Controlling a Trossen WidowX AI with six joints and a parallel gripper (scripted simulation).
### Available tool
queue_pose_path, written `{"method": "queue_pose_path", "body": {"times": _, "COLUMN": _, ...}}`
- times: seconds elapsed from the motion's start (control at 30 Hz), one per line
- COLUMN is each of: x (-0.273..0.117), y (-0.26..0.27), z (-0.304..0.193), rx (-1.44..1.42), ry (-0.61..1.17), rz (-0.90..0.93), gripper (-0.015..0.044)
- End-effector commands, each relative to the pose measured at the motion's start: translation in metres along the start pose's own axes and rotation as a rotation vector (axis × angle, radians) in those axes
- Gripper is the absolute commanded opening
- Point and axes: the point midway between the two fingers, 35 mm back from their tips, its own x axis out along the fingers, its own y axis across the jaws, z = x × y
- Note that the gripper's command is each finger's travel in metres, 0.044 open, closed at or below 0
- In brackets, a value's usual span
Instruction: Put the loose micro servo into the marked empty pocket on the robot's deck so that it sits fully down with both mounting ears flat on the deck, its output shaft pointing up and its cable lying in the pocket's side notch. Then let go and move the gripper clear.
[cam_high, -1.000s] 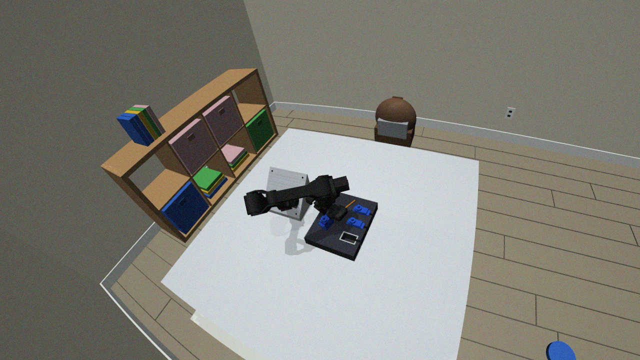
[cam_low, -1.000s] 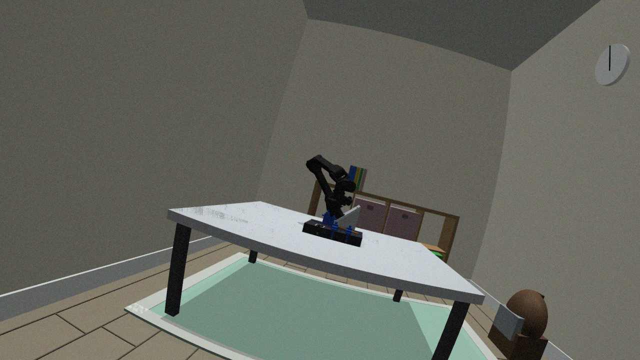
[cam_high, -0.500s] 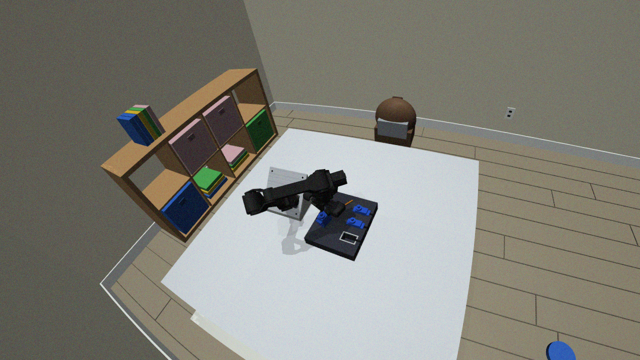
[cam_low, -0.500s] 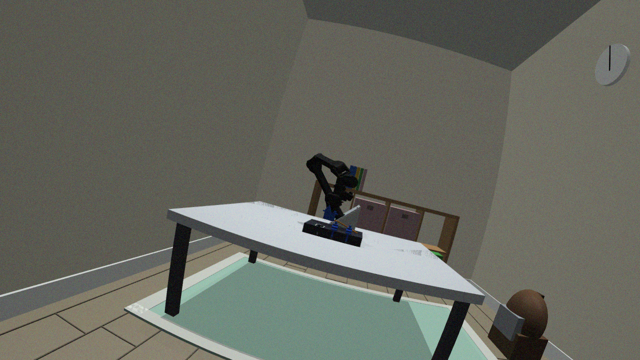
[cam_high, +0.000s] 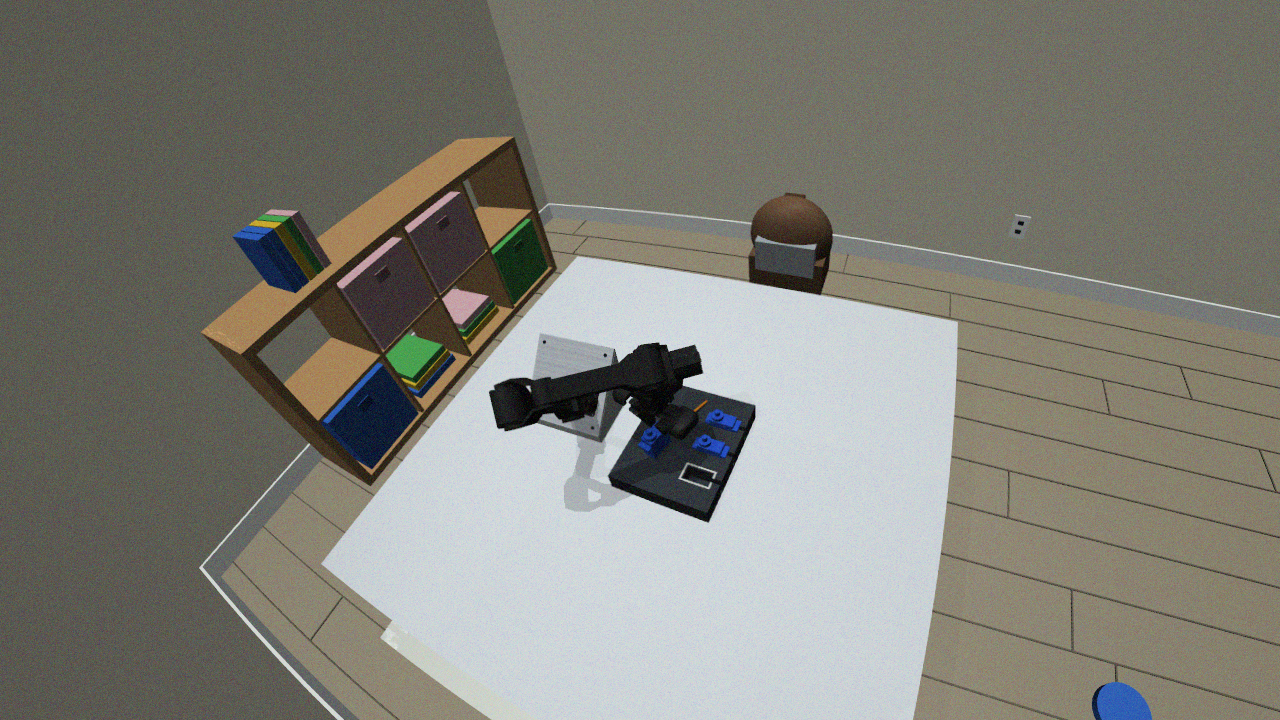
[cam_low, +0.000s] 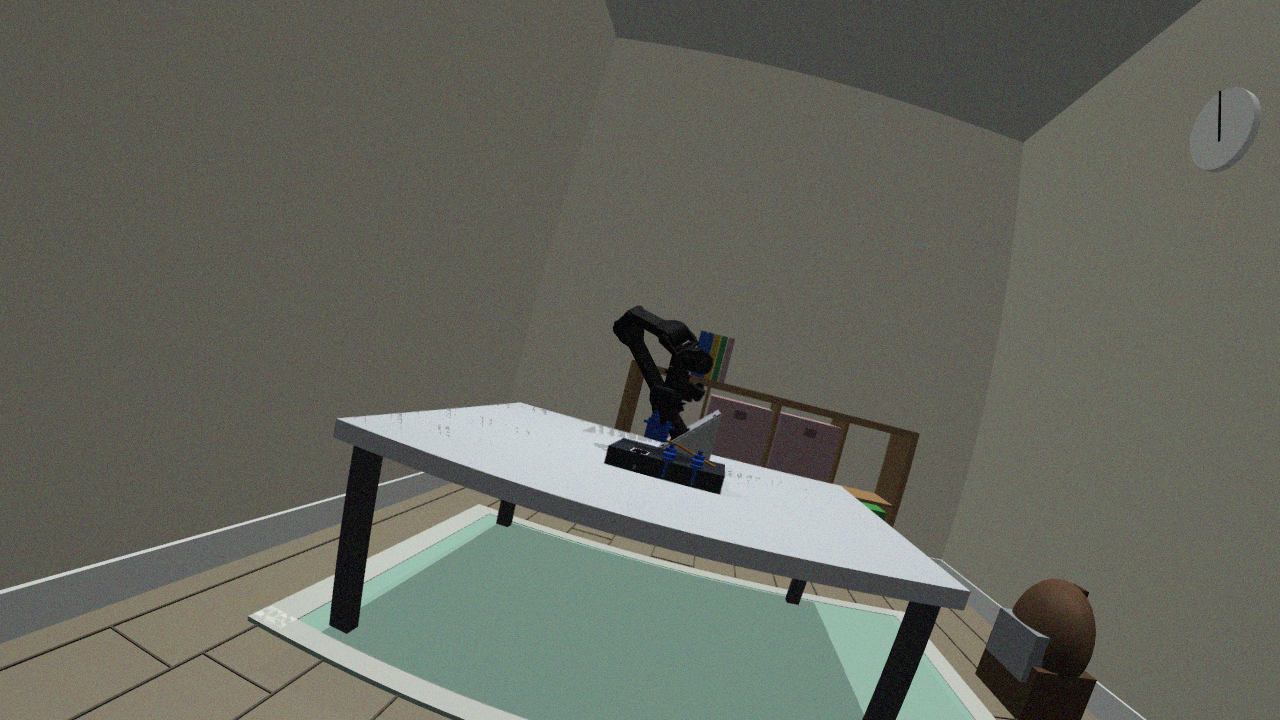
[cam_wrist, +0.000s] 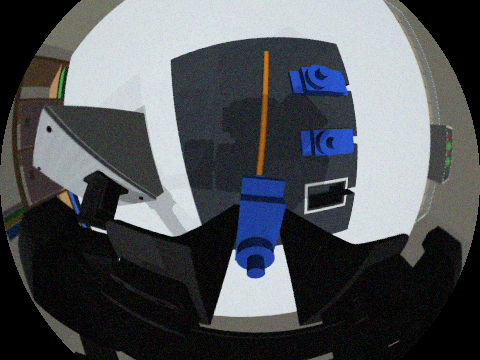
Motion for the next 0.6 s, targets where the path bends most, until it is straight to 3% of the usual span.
{"method": "queue_pose_path", "body": {"times": 0.0, "x": -0.002, "y": -0.006, "z": -0.006, "rx": -0.001, "ry": -0.003, "rz": -0.008, "gripper": 0.0}}
{"method": "queue_pose_path", "body": {"times": 0.33, "x": -0.002, "y": -0.013, "z": -0.033, "rx": 0.005, "ry": -0.002, "rz": -0.008, "gripper": 0.0}}
{"method": "queue_pose_path", "body": {"times": 0.57, "x": -0.002, "y": -0.013, "z": -0.033, "rx": 0.182, "ry": -0.002, "rz": -0.008, "gripper": 0.0}}
